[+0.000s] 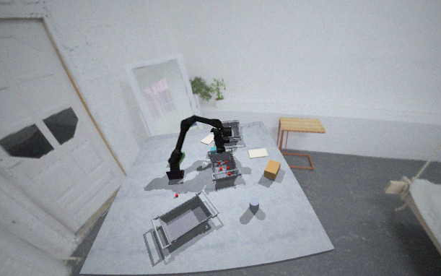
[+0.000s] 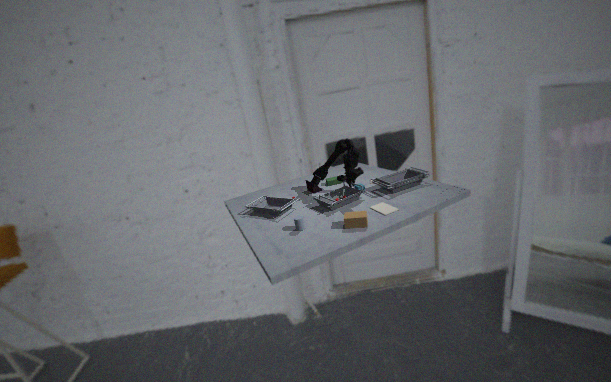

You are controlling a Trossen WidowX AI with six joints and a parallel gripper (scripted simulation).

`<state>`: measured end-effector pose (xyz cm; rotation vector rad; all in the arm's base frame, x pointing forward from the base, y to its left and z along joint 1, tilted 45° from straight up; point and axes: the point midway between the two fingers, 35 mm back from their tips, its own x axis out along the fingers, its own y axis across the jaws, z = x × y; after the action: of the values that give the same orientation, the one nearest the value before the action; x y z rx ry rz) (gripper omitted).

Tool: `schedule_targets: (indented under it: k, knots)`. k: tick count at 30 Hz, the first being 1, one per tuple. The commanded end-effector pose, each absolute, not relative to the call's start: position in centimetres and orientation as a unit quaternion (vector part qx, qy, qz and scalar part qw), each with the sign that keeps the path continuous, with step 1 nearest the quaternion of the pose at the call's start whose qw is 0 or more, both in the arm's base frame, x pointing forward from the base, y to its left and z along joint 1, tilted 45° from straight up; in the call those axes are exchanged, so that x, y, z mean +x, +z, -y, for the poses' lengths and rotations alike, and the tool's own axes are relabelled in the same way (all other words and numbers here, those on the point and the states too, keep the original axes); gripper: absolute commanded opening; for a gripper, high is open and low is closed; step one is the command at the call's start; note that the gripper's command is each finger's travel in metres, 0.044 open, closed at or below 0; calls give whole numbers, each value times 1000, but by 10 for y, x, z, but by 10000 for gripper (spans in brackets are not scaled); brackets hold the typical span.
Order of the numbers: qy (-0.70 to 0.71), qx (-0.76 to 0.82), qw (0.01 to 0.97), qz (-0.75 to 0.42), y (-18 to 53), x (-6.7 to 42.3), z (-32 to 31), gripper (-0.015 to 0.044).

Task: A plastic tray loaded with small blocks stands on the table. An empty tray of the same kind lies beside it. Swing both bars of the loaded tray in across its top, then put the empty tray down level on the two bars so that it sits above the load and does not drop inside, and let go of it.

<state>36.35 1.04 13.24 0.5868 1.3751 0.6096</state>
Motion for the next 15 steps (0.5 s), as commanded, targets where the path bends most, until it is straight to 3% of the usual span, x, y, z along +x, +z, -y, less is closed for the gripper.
schedule_targets:
  k: [1,15]
  knots:
    - [273,261,687,-620,112,364,-5,85]
    - [272,261,687,-621,124,363,14,85]
